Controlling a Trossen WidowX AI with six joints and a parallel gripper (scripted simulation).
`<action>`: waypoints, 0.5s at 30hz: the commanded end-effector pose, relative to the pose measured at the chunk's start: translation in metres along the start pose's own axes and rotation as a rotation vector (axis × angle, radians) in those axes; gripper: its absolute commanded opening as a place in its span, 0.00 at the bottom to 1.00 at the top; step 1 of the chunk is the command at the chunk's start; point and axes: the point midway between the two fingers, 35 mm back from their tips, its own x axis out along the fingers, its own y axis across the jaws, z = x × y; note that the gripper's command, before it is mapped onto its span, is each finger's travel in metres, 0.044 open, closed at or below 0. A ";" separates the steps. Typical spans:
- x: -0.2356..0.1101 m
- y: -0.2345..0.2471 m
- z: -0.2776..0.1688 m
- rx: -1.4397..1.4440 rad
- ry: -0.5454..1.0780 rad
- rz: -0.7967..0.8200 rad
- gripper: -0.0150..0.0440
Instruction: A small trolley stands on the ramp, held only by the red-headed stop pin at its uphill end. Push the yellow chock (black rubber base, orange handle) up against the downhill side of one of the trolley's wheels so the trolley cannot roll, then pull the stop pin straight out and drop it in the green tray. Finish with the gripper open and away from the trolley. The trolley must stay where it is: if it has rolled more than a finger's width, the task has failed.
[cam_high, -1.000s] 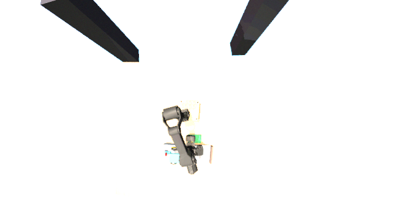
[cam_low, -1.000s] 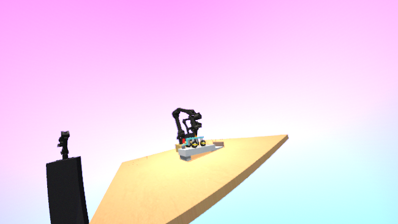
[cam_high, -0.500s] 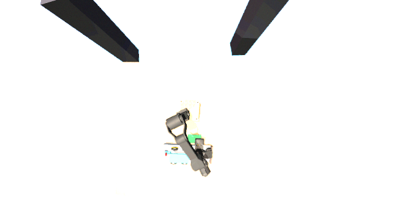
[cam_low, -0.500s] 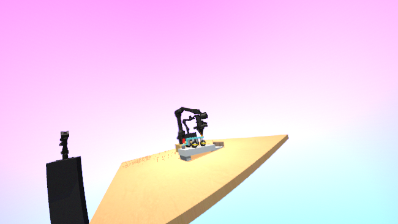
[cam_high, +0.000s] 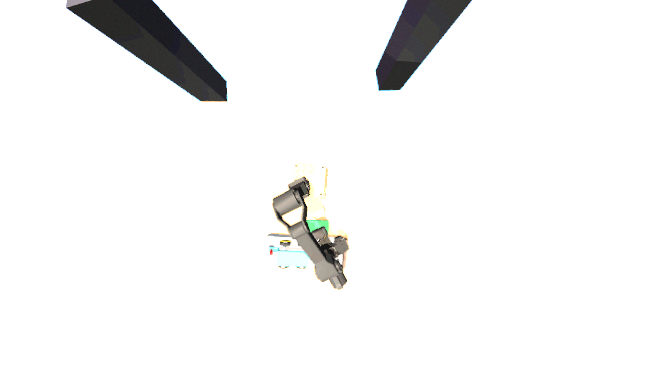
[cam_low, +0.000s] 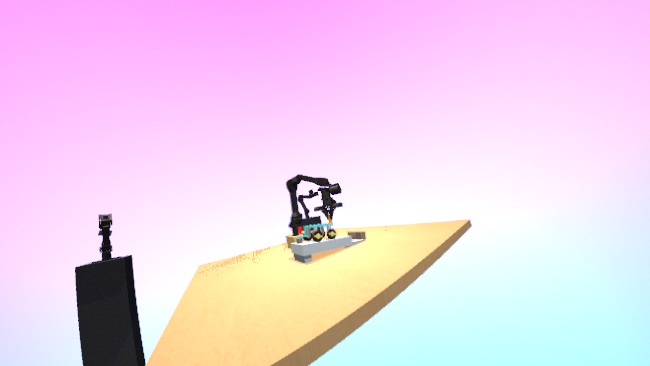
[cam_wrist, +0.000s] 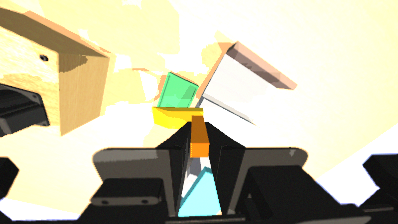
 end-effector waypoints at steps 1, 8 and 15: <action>0.000 -0.002 0.000 -0.124 0.012 0.007 0.25; 0.000 -0.002 0.001 -0.378 0.027 0.020 0.25; 0.000 -0.003 0.002 -0.633 0.040 0.035 0.25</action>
